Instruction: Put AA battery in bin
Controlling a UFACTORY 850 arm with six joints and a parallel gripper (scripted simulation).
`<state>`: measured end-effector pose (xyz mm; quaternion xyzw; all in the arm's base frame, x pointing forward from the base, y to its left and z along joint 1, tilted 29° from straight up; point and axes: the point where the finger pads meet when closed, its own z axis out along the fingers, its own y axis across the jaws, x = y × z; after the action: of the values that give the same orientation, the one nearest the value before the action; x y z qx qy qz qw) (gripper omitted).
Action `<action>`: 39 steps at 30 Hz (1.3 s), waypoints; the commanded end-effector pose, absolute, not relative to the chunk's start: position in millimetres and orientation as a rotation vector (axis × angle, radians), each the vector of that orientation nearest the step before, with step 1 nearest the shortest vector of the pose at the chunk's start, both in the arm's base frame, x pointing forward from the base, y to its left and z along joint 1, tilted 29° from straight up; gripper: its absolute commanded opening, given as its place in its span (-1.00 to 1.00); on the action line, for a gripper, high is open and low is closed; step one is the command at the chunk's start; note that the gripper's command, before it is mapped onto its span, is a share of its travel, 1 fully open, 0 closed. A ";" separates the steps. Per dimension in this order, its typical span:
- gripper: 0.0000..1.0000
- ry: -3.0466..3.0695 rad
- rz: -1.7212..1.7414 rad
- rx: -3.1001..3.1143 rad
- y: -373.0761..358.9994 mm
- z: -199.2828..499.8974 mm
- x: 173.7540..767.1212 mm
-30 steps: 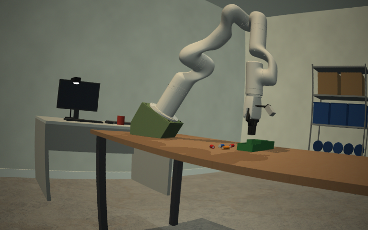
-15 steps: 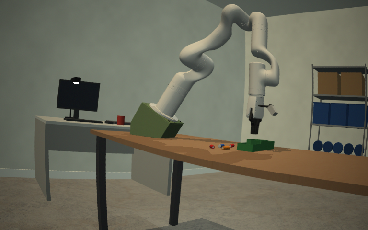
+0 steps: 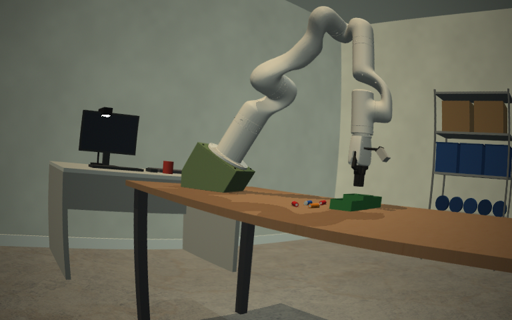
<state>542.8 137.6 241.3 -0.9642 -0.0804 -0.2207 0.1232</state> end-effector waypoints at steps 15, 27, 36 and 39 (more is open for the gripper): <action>-0.85 -0.234 -0.641 -2.815 149.4 212.4 556.7; -0.85 -0.234 -0.641 -2.815 156.0 190.7 566.7; -0.85 -0.234 -0.641 -2.815 156.0 190.7 566.7; -0.85 -0.234 -0.641 -2.815 156.0 190.7 566.7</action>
<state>566.0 155.9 190.5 -0.9658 -0.0803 -0.2149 0.1211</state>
